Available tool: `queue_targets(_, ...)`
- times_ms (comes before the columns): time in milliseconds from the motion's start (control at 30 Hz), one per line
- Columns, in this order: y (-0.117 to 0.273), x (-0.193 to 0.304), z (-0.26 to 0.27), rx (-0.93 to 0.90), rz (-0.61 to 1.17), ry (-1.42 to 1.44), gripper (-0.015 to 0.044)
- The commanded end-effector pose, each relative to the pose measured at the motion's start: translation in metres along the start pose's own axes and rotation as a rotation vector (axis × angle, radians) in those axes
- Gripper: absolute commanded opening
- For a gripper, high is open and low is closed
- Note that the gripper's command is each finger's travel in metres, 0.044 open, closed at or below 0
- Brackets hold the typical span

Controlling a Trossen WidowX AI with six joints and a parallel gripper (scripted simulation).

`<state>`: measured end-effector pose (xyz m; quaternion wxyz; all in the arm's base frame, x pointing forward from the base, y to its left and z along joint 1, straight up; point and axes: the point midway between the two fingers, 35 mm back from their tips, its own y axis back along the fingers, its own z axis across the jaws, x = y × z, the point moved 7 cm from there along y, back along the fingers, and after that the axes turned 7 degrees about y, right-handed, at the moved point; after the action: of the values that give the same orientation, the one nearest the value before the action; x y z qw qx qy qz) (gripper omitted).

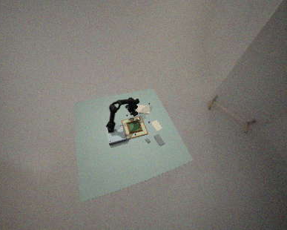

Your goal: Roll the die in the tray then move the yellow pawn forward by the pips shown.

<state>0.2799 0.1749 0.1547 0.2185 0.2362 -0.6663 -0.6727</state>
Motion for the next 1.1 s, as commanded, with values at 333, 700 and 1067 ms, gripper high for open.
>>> queue_targets(333, -0.017, 0.032, -0.075, 0.007, -0.001, -0.231, 0.0000)
queue_targets(700, -0.029, 0.066, -0.121, 0.011, 0.000, -0.401, 0.0000)
queue_targets(1067, -0.041, 0.073, -0.115, 0.098, -0.241, -0.398, 0.0000)
